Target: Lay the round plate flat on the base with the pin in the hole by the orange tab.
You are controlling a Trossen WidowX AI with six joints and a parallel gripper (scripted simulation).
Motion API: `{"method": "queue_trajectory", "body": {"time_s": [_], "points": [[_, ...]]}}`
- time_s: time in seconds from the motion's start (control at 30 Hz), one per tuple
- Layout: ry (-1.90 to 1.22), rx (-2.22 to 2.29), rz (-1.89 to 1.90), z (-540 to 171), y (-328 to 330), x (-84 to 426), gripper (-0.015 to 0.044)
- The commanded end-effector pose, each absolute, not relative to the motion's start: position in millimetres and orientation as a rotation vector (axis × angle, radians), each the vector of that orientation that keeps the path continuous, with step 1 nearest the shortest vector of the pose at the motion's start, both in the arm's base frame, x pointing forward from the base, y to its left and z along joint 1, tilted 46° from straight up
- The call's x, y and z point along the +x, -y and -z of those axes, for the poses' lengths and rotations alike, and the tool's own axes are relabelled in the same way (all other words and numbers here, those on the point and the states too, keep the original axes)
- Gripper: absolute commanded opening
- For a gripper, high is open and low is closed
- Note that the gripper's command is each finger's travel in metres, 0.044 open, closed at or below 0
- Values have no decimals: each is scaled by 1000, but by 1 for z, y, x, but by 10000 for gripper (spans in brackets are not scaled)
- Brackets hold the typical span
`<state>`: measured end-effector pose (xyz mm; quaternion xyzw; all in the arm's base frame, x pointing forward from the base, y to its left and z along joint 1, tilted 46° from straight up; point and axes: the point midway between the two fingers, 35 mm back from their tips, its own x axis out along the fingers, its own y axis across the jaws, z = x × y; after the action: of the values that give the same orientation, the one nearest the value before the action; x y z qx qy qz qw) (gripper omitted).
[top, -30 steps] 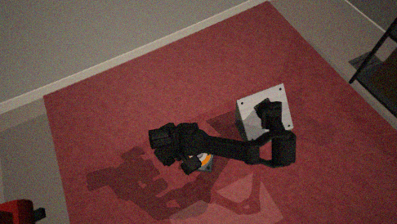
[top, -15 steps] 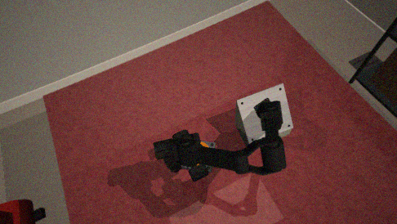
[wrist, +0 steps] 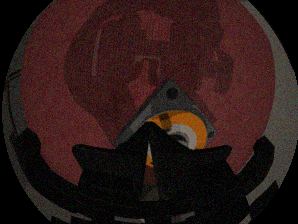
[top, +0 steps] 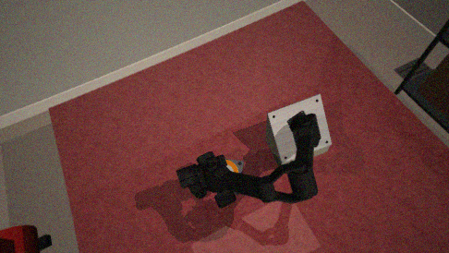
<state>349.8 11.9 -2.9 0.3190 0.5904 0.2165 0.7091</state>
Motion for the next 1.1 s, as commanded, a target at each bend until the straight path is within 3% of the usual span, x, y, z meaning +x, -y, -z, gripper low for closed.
{"method": "queue_trajectory", "body": {"time_s": [0.0,1.07], "points": [[-1313,715,-480,6,-12,351,0],[-1313,714,-479,24,9,360,0]]}}
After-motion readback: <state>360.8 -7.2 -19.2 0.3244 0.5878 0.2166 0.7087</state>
